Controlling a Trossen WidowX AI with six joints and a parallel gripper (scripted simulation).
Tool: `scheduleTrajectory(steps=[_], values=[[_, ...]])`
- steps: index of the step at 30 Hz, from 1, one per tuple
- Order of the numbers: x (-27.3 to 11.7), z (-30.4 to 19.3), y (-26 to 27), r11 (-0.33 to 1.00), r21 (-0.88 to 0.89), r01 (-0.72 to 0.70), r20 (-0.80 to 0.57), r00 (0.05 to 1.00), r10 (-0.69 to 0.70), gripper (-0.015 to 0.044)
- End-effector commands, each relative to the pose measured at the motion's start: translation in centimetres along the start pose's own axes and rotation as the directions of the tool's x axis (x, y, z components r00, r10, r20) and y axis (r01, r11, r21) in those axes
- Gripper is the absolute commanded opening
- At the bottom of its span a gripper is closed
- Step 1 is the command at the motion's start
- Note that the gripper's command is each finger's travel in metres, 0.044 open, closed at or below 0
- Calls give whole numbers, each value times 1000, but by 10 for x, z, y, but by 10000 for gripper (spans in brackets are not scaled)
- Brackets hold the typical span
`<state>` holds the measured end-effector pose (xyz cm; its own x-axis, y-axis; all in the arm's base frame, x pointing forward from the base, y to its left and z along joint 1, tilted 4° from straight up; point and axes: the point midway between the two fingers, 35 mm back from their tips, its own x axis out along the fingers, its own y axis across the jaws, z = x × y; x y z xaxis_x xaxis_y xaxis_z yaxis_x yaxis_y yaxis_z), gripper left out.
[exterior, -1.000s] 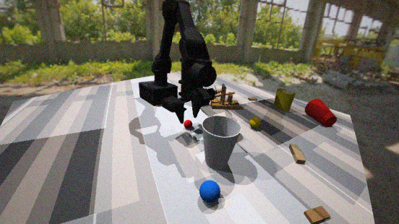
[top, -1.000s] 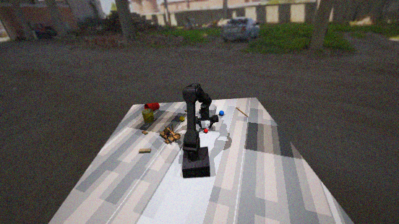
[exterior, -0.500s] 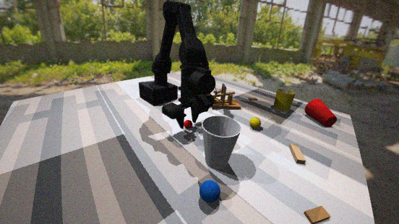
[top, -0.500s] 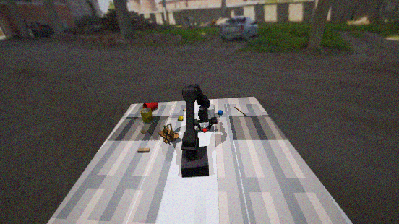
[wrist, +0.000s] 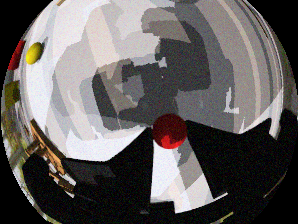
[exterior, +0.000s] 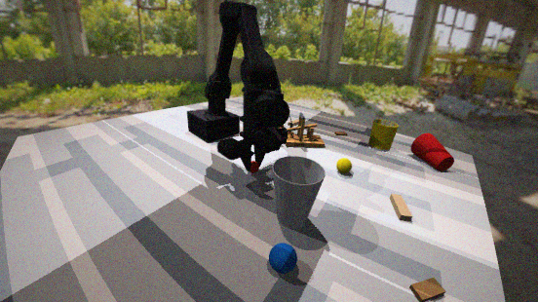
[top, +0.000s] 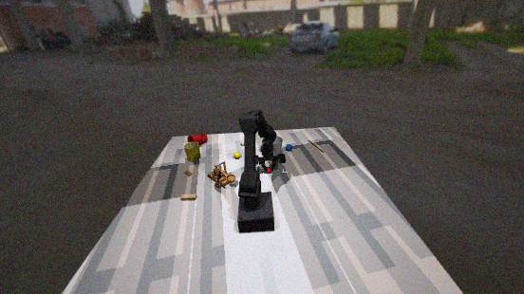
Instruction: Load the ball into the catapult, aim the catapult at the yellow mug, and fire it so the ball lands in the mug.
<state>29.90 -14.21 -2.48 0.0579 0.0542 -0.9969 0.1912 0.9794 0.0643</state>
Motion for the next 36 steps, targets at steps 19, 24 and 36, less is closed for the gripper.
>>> scheduleTrajectory(steps=[19, 24, 36], values=[[-122, 0, 8, 1000, -22, -3, -8, 1000, 3, 0], [-119, 0, 21, 998, -64, -2, -27, 1000, 0, 0], [-106, -11, 82, 965, -263, -3, -113, 993, -28, 0]])
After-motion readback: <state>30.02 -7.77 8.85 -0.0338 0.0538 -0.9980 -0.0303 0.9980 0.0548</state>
